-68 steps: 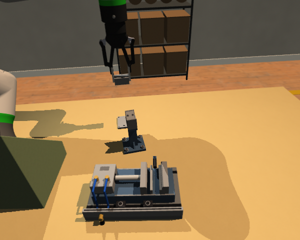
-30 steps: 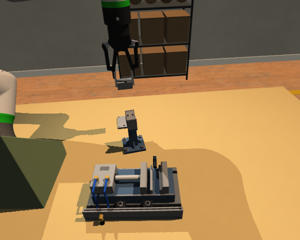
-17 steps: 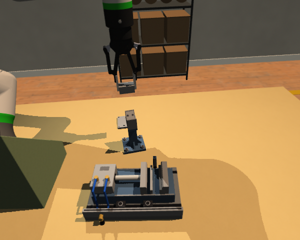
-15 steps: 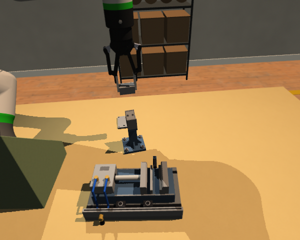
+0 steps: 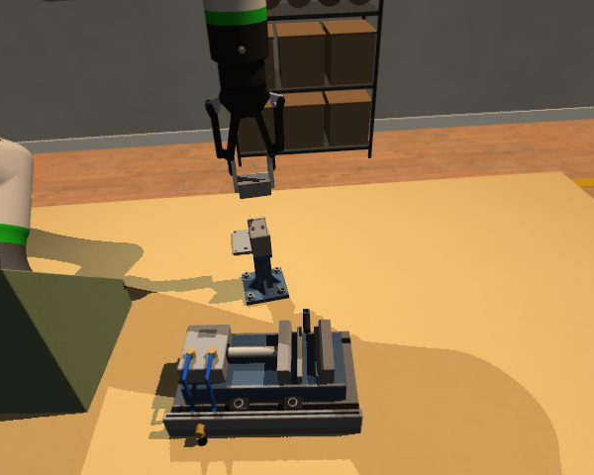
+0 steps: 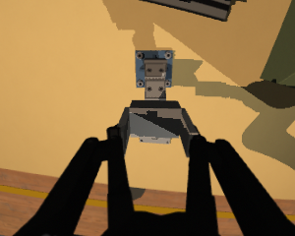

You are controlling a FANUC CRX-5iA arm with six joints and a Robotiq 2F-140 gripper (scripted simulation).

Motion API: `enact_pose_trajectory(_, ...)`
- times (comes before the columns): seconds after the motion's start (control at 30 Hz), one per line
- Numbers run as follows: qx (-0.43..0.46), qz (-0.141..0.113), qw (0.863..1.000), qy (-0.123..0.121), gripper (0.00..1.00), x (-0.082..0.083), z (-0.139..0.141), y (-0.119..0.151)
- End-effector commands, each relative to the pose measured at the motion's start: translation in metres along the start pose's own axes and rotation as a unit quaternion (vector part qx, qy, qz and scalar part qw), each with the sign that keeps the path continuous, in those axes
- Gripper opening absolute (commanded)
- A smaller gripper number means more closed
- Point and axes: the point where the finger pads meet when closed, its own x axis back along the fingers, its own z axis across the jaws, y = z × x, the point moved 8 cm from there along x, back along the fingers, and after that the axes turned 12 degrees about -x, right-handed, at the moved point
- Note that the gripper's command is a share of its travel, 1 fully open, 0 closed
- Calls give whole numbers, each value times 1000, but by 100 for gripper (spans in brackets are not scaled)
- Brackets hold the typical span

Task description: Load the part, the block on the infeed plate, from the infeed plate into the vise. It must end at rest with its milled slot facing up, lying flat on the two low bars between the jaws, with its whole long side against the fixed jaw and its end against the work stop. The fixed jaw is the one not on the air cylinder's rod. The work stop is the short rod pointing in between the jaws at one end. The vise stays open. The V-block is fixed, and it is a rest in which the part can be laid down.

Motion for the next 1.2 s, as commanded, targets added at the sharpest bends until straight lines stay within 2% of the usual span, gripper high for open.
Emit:
enact_pose_trajectory(0.0, 3, 0, 1000, 0, 0, 0, -2, -9)
enact_pose_trajectory(0.57, 8, -2, 1000, 0, 0, 0, -5, -33)
enact_pose_trajectory(1.17, 9, -2, 1000, 0, 0, 0, -5, -36)
